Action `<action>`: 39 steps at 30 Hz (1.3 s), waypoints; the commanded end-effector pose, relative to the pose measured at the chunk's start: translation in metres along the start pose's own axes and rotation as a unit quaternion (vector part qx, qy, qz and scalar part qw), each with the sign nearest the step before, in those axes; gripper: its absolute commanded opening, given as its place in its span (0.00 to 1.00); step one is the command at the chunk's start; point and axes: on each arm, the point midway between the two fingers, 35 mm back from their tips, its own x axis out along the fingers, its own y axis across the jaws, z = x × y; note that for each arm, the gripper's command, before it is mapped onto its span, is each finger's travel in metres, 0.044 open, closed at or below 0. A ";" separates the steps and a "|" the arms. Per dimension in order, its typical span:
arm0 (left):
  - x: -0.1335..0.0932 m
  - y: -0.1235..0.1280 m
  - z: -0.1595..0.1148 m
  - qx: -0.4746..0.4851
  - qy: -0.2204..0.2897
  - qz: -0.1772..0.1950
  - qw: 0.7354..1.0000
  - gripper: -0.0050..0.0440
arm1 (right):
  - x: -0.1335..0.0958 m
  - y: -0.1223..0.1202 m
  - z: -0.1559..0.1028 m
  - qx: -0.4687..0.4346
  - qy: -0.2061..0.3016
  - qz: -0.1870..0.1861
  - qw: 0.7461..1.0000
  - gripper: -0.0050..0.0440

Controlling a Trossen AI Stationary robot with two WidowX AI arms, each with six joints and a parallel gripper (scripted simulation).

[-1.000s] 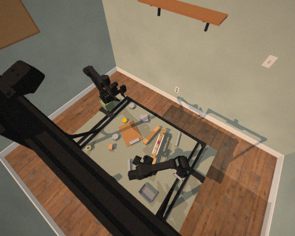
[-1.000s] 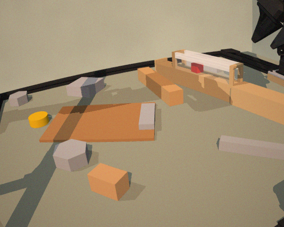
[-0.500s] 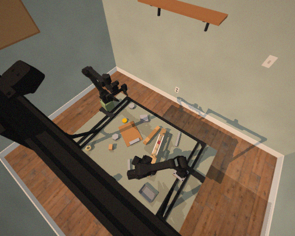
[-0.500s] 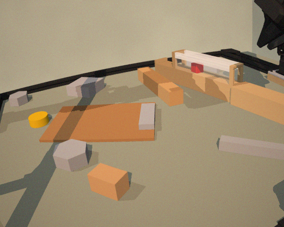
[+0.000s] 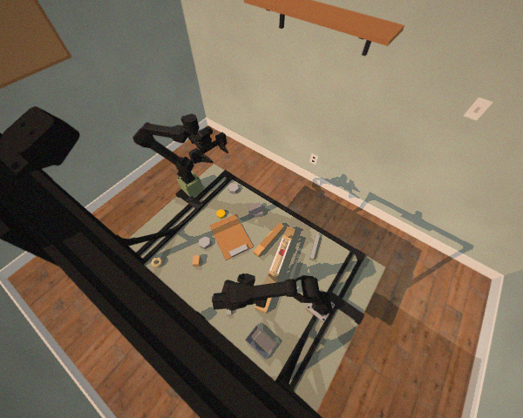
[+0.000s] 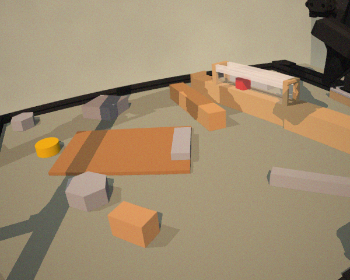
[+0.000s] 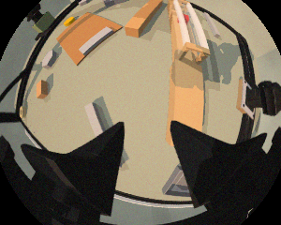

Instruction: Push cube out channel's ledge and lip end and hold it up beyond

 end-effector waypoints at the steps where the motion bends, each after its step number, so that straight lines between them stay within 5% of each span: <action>1: -0.027 0.007 0.015 0.004 -0.003 0.001 1.000 0.92 | 0.008 0.020 -0.011 -0.040 0.046 -0.009 0.998 0.51; 16: -0.092 -0.012 0.033 -0.001 0.005 0.001 1.000 0.92 | 0.030 0.074 -0.036 -0.159 0.174 0.007 0.972 0.51; 31: -0.102 -0.025 0.036 -0.004 0.006 0.001 1.000 0.92 | 0.036 0.088 -0.041 -0.189 0.205 0.021 0.960 0.51; 39: -0.082 -0.005 0.034 -0.139 0.037 0.013 0.990 0.92 | 0.036 0.088 -0.041 -0.189 0.205 0.021 0.960 0.85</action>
